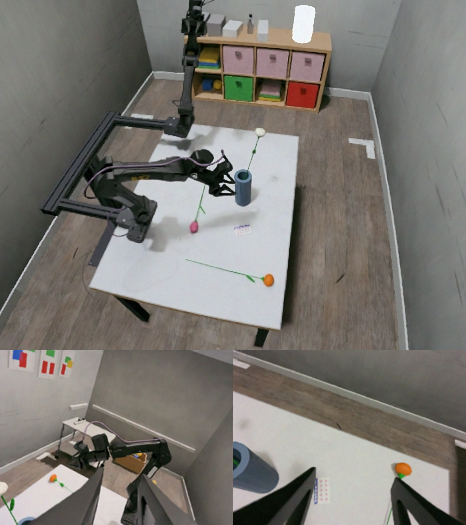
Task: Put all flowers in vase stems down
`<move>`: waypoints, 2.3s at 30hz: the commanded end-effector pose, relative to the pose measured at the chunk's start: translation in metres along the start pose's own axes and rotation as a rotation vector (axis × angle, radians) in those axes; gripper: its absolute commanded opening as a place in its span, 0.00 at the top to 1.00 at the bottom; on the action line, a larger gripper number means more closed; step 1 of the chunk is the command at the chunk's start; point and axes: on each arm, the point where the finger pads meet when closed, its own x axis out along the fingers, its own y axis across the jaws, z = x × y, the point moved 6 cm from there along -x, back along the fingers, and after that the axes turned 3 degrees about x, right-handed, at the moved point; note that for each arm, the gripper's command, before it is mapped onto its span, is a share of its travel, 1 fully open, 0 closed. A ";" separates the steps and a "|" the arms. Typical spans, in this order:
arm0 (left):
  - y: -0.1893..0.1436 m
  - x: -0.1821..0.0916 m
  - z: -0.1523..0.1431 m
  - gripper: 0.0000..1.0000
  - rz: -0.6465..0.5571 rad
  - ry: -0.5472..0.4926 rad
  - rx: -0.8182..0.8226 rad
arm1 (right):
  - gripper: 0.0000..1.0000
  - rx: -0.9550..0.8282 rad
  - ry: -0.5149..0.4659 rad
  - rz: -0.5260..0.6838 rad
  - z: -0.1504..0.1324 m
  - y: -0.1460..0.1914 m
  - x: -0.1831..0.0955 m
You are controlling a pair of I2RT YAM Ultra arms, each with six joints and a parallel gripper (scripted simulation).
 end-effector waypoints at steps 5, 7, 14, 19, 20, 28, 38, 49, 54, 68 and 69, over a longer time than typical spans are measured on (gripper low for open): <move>-0.001 0.006 0.001 0.70 0.000 0.014 -0.007 | 0.40 0.033 -0.074 0.032 0.034 -0.002 -0.021; -0.001 0.006 0.001 0.70 0.000 0.014 -0.007 | 0.40 0.037 -0.083 0.040 0.041 -0.003 -0.027; -0.001 0.006 0.001 0.70 0.000 0.014 -0.007 | 0.40 0.053 -0.122 0.075 0.072 -0.008 -0.050; -0.001 0.006 0.001 0.70 0.000 0.014 -0.007 | 0.40 0.068 -0.165 0.105 0.097 -0.014 -0.077; -0.001 0.006 0.001 0.70 0.000 0.014 -0.007 | 0.40 0.070 -0.169 0.113 0.102 -0.014 -0.081; -0.001 0.006 0.001 0.70 0.000 0.014 -0.007 | 0.40 0.096 -0.253 0.185 0.146 -0.030 -0.147; -0.001 0.006 0.001 0.70 0.000 0.014 -0.007 | 0.40 0.118 -0.352 0.259 0.172 -0.051 -0.229; -0.001 0.006 0.001 0.70 0.000 0.014 -0.007 | 0.40 0.128 -0.421 0.327 0.177 -0.068 -0.296; -0.001 0.006 0.001 0.70 0.000 0.014 -0.007 | 0.40 0.135 -0.455 0.343 0.174 -0.077 -0.325; -0.001 0.006 0.001 0.70 0.000 0.014 -0.007 | 0.40 0.139 -0.491 0.358 0.169 -0.085 -0.352; -0.001 0.006 0.001 0.70 0.000 0.014 -0.007 | 0.40 0.140 -0.497 0.358 0.169 -0.085 -0.354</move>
